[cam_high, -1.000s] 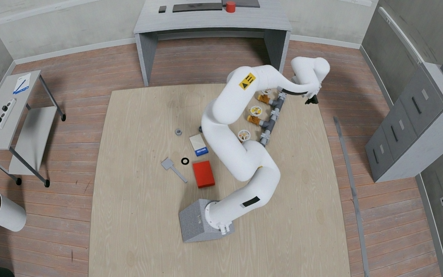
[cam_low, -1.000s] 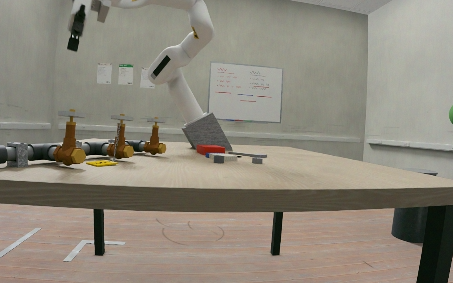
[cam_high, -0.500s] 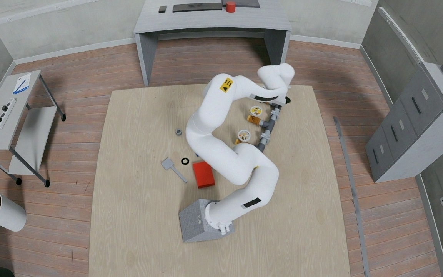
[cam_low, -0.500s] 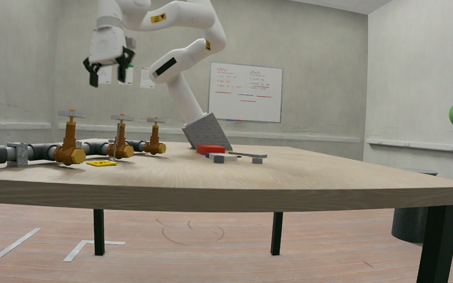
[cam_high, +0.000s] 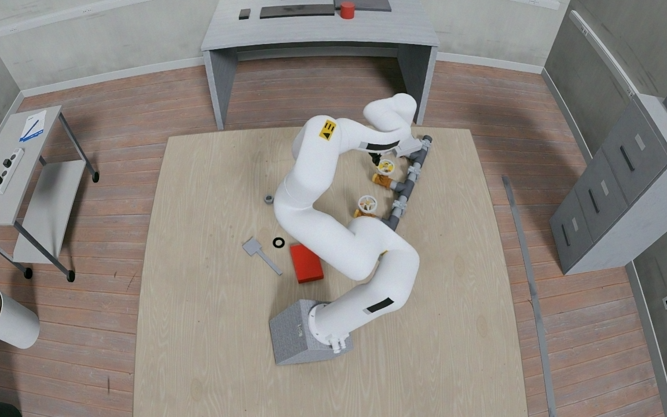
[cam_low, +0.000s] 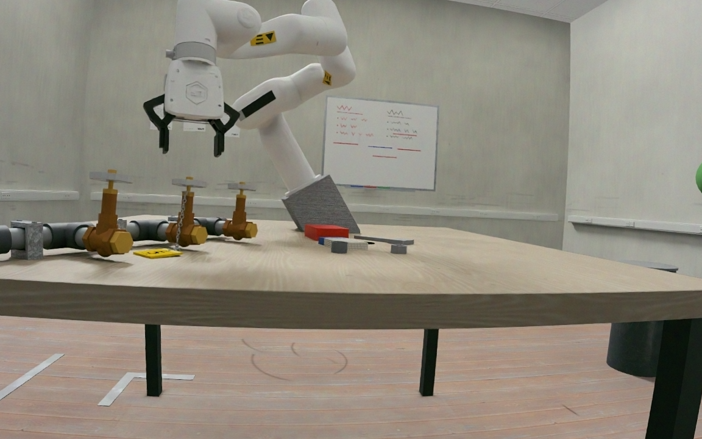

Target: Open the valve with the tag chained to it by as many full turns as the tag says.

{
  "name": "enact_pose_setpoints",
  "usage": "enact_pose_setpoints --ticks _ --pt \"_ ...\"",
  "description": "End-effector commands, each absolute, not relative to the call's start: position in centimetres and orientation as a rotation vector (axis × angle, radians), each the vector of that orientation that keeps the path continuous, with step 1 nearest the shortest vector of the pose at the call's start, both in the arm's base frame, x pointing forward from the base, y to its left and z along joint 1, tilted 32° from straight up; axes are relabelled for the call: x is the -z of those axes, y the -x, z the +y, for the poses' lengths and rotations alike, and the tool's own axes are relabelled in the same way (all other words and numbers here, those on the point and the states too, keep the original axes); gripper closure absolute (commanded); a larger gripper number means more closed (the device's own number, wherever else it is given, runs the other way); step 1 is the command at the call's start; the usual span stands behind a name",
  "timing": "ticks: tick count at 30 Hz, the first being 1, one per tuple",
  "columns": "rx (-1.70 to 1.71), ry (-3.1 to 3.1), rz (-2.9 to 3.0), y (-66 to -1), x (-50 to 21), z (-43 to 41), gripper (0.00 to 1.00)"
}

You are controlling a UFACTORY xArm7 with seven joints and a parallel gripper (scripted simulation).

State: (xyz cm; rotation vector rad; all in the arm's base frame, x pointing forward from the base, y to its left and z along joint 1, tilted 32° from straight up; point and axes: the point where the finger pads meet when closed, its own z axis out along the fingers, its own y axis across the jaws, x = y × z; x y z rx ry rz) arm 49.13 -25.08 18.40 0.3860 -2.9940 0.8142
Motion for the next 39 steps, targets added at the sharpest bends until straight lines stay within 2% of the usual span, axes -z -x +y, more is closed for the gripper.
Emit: enact_pose_setpoints --ticks 1,21,39 --pt "-0.803 -0.771 -2.829 -49.29 -18.57 -24.98 0.0" --pt "-0.652 -1.805 -1.975 -49.29 -18.57 -24.98 0.0" --pt "-0.648 -1.809 -1.973 -49.31 -18.08 -25.31 0.0"
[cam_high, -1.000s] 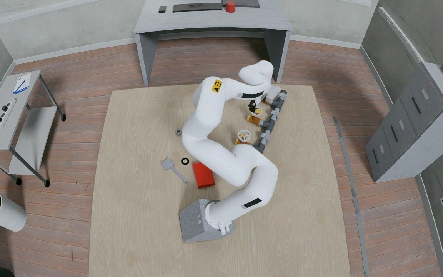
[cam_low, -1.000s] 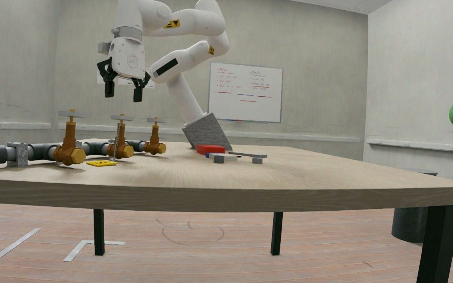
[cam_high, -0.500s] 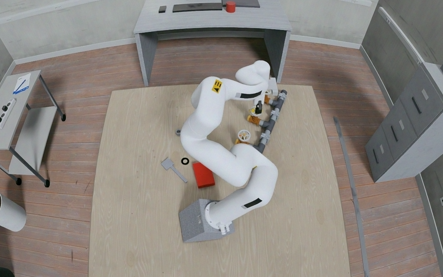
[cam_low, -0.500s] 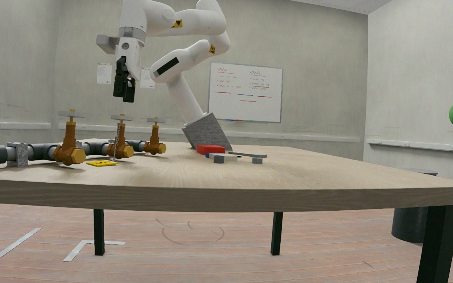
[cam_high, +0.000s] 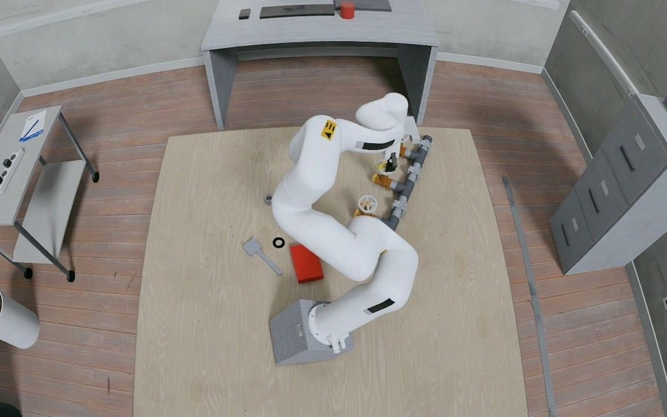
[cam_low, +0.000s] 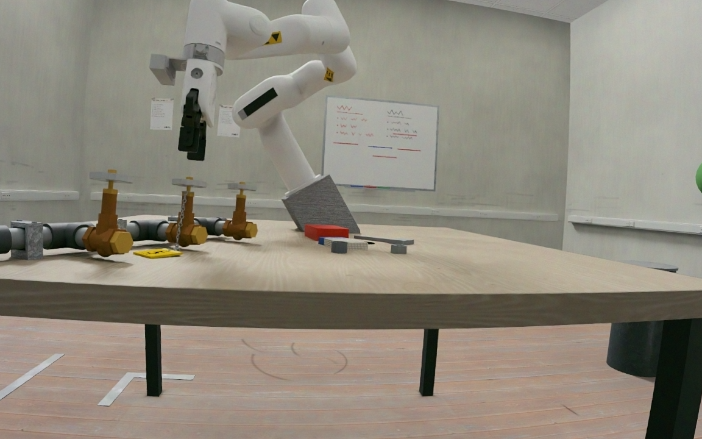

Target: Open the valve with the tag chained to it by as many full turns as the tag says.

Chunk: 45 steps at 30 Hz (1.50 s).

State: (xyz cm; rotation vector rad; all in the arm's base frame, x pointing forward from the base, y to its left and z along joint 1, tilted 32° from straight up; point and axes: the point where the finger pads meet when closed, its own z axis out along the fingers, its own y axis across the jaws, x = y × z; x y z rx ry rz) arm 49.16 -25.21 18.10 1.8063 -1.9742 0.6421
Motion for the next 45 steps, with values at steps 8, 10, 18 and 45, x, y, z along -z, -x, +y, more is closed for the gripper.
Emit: enact_pose_setpoints --ticks 8,10,18,45 --pt "-0.648 -1.809 -1.973 -49.4 -17.2 -25.9 0.0" --pt "-0.648 -1.809 -1.973 -49.4 -16.8 -26.2 0.0" --pt "-0.647 -1.809 -1.973 -49.4 -15.1 -27.3 0.0" --pt "-0.647 -1.809 -1.973 -49.5 -13.6 -28.4 1.0"
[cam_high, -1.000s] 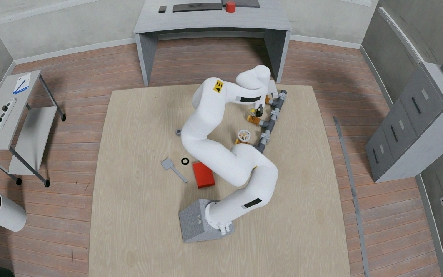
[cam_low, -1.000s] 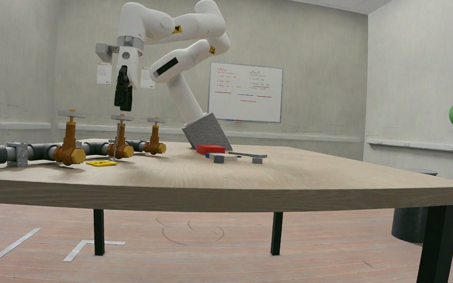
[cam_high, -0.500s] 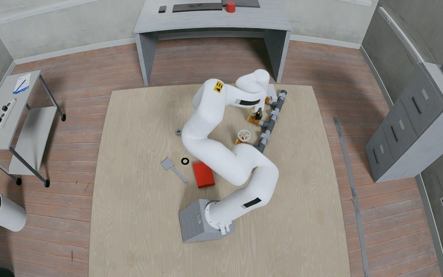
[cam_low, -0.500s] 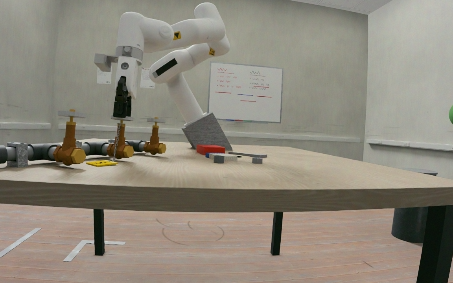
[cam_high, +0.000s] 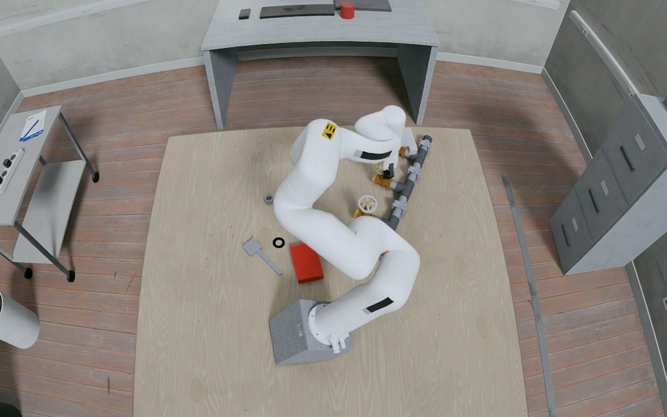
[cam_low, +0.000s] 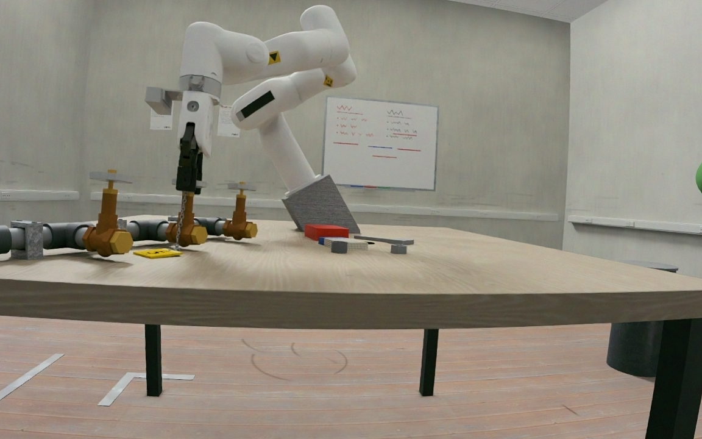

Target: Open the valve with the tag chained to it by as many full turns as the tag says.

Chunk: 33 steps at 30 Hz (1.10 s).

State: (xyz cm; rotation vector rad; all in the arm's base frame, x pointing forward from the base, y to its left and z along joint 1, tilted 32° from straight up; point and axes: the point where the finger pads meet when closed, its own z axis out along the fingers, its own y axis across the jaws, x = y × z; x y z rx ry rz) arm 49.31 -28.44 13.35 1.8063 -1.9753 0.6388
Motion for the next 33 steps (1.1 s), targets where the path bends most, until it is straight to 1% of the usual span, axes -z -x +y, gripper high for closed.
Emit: enact_pose_setpoints --ticks 1,22,33 --pt "-0.647 -1.809 -1.973 -49.52 -13.58 -28.38 1.0" --pt "-0.646 -1.812 -1.97 -49.52 -13.58 -28.38 1.0" --pt "-0.617 -1.89 -1.874 -49.52 -13.58 -28.38 1.0"
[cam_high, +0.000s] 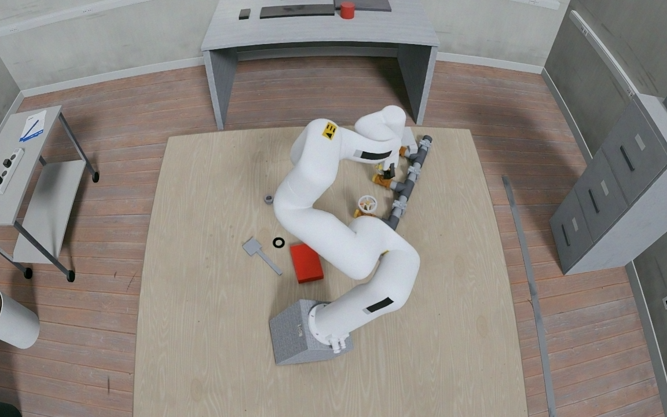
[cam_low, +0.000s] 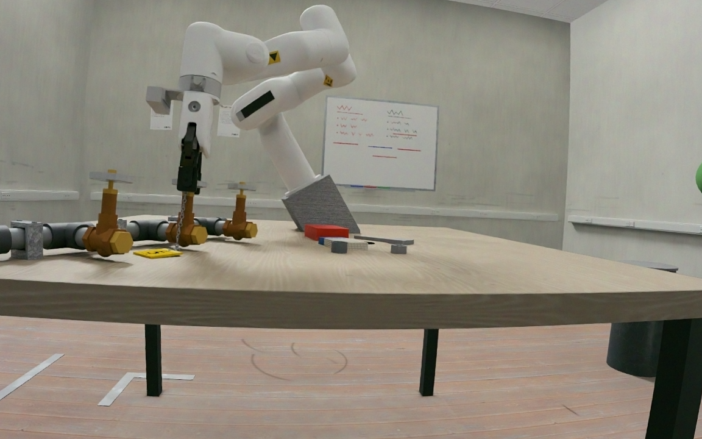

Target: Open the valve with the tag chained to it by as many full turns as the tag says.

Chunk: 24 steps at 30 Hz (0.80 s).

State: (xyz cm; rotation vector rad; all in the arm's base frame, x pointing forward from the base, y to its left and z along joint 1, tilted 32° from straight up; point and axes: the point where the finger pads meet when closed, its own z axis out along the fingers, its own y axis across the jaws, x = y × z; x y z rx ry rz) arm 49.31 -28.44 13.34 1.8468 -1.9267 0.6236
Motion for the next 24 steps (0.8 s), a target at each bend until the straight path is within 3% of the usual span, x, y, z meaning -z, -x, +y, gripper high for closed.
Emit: enact_pose_setpoints --ticks 1,24 --pt "-0.611 -1.907 -1.851 -49.52 -13.58 -28.38 1.0" --pt "-0.278 -2.43 -0.781 -49.52 -13.58 -28.37 1.0"
